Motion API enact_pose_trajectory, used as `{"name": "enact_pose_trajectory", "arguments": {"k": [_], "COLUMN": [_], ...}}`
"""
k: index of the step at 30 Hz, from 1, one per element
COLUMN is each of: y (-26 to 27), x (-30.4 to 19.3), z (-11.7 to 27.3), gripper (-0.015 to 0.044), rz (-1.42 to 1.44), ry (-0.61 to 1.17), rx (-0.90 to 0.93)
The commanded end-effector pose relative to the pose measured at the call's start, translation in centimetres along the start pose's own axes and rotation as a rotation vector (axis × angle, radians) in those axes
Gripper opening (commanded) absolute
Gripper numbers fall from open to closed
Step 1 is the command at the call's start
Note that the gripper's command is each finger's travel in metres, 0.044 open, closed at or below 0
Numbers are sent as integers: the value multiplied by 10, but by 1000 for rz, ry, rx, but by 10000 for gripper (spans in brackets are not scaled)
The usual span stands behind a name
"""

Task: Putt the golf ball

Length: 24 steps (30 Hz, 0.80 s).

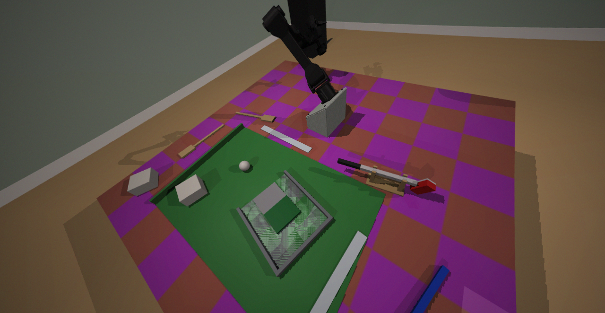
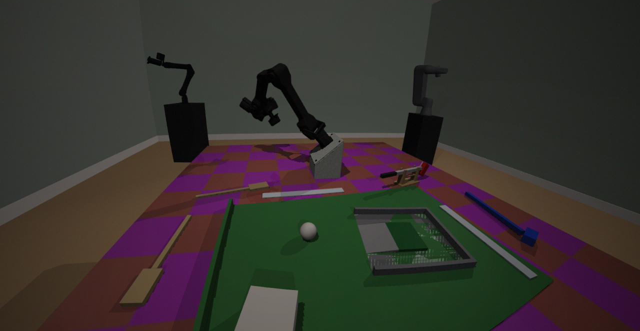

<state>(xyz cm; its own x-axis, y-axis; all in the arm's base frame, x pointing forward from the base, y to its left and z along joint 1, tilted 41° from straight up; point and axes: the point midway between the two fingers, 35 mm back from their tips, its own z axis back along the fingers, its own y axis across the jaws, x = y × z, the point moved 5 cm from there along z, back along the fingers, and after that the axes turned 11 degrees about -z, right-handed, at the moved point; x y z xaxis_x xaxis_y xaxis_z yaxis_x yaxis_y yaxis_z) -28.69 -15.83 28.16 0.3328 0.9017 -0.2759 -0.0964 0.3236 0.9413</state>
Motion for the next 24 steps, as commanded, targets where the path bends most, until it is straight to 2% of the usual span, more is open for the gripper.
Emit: {"name": "enact_pose_trajectory", "arguments": {"k": [1,6,11,24], "y": [0,4,-15,-65], "x": [-1,-19,-44,-87], "z": [1,25,58,183], "gripper": [426,440,440,440], "rz": [1,23,180,644], "ry": [2,87,235,727], "rx": [0,-12,-60,-92]}}
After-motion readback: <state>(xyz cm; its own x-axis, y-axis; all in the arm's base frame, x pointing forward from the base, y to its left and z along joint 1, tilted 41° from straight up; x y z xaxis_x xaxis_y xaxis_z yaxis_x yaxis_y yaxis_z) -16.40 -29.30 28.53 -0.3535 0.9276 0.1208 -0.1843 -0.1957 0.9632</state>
